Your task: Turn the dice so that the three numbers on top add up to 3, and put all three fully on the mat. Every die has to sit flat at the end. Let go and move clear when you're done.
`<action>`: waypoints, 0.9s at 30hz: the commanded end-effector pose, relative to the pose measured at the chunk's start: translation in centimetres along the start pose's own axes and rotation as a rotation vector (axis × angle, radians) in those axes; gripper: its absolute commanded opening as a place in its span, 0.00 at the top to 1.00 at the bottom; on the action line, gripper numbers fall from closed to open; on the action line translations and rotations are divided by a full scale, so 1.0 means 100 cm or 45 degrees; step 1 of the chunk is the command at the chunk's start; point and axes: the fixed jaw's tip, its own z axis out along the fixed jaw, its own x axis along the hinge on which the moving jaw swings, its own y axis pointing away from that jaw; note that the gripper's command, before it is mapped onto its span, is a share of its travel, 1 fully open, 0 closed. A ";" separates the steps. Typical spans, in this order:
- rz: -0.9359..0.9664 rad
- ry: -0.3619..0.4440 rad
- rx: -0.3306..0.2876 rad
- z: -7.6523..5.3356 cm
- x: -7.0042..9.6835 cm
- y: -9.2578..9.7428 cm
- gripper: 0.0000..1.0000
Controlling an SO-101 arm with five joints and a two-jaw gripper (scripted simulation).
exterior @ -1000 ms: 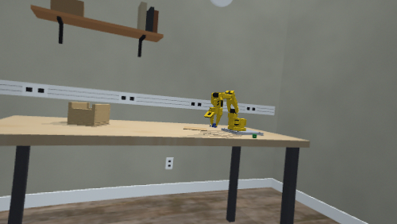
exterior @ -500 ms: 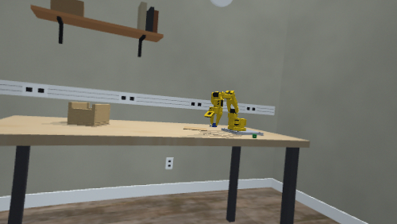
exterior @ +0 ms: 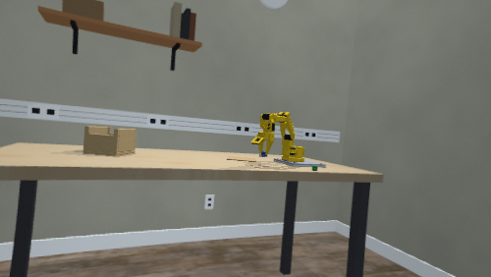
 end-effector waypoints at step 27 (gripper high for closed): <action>0.987 -0.074 0.000 0.001 0.043 -0.190 1.00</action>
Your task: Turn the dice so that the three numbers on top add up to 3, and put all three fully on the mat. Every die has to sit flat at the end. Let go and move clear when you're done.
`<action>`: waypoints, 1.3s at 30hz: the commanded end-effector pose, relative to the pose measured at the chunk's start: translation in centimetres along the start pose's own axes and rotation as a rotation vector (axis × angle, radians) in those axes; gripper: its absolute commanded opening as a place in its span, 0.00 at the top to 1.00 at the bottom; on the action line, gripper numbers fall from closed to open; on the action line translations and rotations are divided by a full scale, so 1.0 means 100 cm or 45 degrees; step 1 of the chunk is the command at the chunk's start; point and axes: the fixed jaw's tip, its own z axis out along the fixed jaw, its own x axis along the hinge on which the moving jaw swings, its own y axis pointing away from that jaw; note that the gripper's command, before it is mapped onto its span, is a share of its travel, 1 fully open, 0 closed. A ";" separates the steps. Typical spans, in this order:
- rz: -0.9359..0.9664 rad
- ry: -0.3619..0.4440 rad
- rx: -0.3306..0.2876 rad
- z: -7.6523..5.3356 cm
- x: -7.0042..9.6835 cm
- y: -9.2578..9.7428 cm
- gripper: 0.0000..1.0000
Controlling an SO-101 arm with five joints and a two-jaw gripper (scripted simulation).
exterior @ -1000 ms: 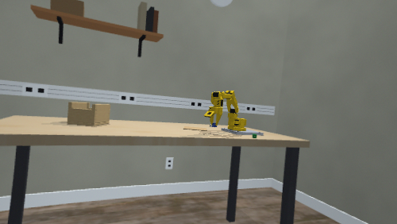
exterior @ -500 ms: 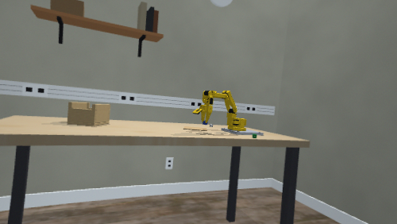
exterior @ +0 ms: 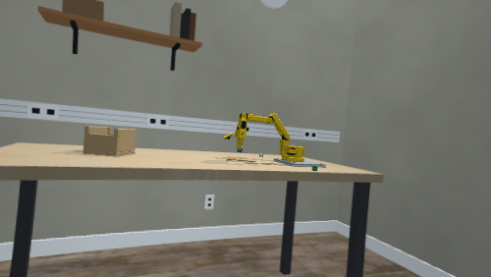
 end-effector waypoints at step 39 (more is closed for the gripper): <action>0.244 -0.023 0.009 0.001 -0.007 -0.053 1.00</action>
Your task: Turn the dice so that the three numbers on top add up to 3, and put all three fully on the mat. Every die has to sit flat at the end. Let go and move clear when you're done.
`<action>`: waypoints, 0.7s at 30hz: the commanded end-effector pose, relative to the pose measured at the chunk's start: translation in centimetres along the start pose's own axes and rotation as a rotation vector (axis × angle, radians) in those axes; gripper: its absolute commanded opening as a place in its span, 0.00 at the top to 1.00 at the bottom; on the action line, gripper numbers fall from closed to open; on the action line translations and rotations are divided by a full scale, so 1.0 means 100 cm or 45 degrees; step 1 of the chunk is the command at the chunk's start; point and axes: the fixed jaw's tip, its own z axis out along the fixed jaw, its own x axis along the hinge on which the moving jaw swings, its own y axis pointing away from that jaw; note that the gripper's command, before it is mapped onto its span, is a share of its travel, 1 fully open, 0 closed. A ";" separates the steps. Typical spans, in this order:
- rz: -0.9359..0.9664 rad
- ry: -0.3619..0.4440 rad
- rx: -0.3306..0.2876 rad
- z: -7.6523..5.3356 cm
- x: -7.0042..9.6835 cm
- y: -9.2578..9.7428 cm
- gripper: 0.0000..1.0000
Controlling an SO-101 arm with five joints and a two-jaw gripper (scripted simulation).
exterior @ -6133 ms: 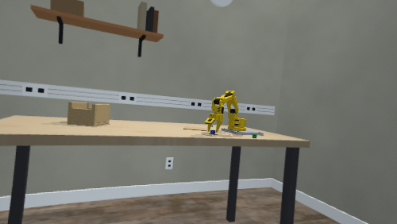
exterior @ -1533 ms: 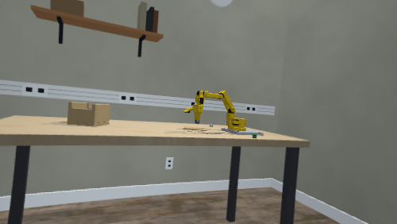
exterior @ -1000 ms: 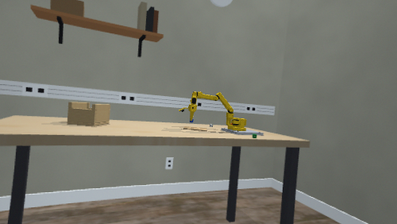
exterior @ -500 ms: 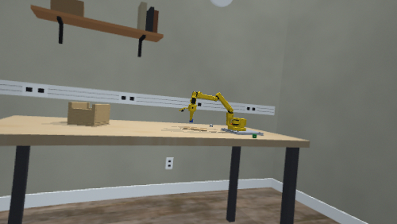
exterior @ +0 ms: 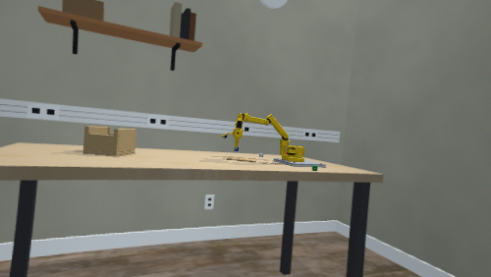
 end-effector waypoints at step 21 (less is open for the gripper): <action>0.003 0.029 0.000 0.007 0.001 -0.002 1.00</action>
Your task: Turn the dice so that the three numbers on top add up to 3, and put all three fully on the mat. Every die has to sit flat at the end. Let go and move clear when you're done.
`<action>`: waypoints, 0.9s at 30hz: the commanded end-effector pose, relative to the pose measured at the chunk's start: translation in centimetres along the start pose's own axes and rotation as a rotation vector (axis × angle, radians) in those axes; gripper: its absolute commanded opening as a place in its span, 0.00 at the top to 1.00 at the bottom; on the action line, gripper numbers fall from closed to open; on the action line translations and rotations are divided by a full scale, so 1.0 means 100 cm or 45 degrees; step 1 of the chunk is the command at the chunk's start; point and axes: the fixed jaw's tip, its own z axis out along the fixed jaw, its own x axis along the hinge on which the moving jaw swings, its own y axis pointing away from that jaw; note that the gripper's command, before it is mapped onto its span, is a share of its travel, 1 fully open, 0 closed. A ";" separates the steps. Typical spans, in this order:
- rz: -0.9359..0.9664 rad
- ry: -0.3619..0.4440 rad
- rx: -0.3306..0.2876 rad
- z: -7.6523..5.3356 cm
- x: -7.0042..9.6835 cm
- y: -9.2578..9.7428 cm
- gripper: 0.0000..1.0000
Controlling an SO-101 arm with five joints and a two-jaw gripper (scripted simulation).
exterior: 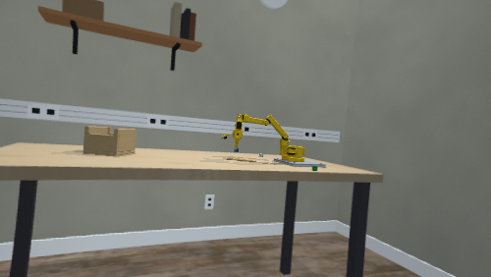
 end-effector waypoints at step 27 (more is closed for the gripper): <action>0.003 0.036 0.000 0.010 0.000 -0.002 1.00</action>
